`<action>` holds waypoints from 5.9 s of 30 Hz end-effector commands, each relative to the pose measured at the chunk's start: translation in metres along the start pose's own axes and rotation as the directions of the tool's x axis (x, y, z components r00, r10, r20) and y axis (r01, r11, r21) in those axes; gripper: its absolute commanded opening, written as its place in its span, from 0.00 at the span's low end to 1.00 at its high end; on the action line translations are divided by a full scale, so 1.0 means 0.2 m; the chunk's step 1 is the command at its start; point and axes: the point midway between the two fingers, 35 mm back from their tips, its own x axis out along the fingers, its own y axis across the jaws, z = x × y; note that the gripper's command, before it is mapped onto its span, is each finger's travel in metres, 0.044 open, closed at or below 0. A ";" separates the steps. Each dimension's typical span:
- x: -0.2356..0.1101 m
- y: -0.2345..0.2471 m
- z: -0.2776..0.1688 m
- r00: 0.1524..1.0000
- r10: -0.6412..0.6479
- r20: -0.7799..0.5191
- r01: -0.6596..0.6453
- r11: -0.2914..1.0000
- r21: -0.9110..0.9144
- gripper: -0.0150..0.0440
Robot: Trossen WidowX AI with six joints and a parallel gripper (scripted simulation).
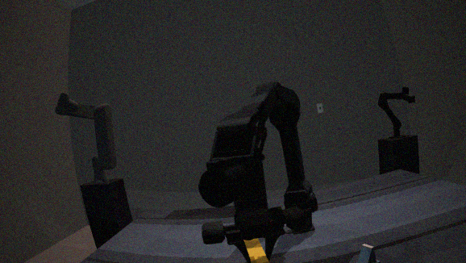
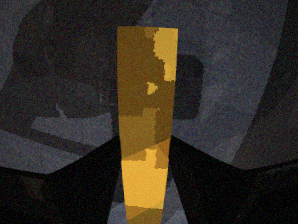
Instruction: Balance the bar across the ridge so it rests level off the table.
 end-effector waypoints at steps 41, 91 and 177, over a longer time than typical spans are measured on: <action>-0.25 0.37 0.24 1.000 -0.004 0.013 -0.003 0.875 0.484 0.25; -0.14 0.98 0.34 1.000 0.006 0.014 -0.015 0.279 0.960 0.25; 0.00 0.97 0.32 1.000 0.006 0.014 -0.015 0.272 0.962 0.25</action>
